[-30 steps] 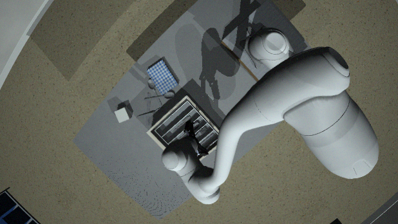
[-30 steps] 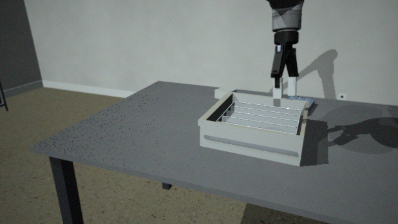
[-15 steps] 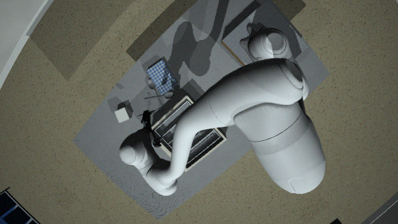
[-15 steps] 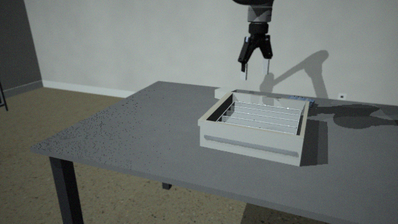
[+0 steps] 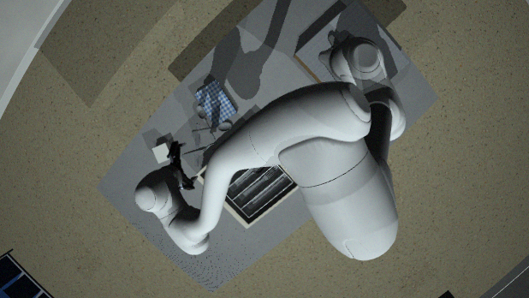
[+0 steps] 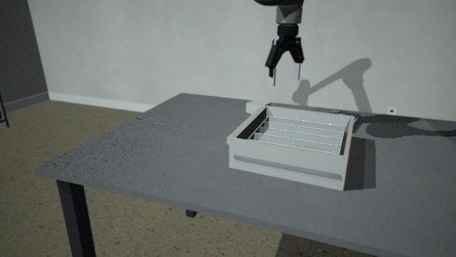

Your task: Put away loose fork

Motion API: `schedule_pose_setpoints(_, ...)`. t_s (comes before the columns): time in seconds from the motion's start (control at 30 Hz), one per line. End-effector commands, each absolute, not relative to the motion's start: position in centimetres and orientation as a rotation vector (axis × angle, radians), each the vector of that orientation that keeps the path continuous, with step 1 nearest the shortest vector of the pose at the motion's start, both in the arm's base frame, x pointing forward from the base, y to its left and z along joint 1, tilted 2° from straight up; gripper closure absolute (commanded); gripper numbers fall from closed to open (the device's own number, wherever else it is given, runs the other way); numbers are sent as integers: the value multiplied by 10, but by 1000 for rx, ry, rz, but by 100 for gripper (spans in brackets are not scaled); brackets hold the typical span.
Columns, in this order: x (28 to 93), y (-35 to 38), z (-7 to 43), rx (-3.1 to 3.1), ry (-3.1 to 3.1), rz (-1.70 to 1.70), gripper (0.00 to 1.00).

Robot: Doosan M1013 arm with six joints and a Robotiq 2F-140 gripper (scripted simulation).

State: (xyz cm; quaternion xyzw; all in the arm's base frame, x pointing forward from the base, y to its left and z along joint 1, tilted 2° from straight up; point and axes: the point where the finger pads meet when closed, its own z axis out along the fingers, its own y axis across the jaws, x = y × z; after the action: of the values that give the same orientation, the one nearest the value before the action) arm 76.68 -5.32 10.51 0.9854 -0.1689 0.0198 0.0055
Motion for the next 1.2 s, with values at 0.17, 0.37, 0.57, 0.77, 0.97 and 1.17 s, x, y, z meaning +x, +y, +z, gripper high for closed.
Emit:
schedule_pose_setpoints(0.17, 767, -53, 105, 3084, -536, 62, 0)
schedule_pose_setpoints(0.37, 767, -53, 103, 3057, -683, 63, 0)
schedule_pose_setpoints(0.57, 767, -53, 99, 2992, -936, 64, 0)
schedule_pose_setpoints(0.77, 766, -53, 89, 2769, -1489, 64, 0)
schedule_pose_setpoints(0.97, 765, -54, 75, 2513, -1920, 55, 0)
schedule_pose_setpoints(1.17, 764, -54, 65, 2188, -2304, 42, 0)
